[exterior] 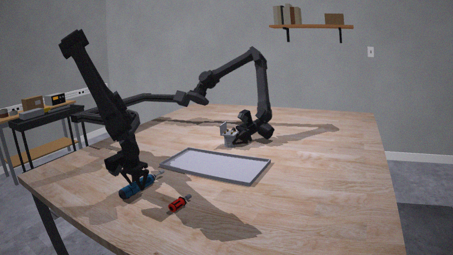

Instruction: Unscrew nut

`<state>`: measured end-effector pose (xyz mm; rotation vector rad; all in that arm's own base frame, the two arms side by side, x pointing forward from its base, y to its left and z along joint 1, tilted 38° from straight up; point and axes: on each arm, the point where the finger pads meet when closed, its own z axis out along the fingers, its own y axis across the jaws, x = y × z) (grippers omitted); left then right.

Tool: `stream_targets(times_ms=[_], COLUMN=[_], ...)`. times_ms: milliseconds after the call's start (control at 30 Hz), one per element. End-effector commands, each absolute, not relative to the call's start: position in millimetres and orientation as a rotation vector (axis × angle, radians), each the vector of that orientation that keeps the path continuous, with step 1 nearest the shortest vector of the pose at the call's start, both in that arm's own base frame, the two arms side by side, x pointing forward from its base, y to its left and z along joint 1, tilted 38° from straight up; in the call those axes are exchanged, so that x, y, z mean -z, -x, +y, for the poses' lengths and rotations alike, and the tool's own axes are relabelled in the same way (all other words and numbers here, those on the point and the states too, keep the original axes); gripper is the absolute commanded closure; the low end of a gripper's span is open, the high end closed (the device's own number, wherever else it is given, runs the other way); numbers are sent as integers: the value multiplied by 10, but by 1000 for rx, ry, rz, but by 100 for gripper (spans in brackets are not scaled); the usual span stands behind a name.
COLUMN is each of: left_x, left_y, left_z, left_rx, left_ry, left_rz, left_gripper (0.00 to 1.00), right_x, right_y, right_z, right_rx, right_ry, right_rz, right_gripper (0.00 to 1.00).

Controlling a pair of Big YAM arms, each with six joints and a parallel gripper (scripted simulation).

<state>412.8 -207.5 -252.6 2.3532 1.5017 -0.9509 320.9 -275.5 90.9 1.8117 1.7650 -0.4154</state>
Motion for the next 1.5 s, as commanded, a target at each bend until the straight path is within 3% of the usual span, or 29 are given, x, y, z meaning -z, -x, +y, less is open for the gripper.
stream_targets(times_ms=[0,233,267,1467], left_x=[2511,2511,2511,2511], left_y=[-4076,-4076,-4076,-4076], left_z=[-2232,-2232,-2232,-2232], left_rx=[950,950,950,950], left_ry=[-2385,-2385,-2385,-2385], left_rz=[1461,1461,1461,1461], left_gripper=[41,41,41,41], right_x=[-971,-971,-971,-971], right_y=[-3249,-3249,-3249,-3249], right_z=[-2783,-2783,-2783,-2783], right_rx=[408,408,408,408], right_ry=[-1799,-1799,-1799,-1799], right_rz=[1755,1755,1755,1755], right_gripper=[45,45,54,56])
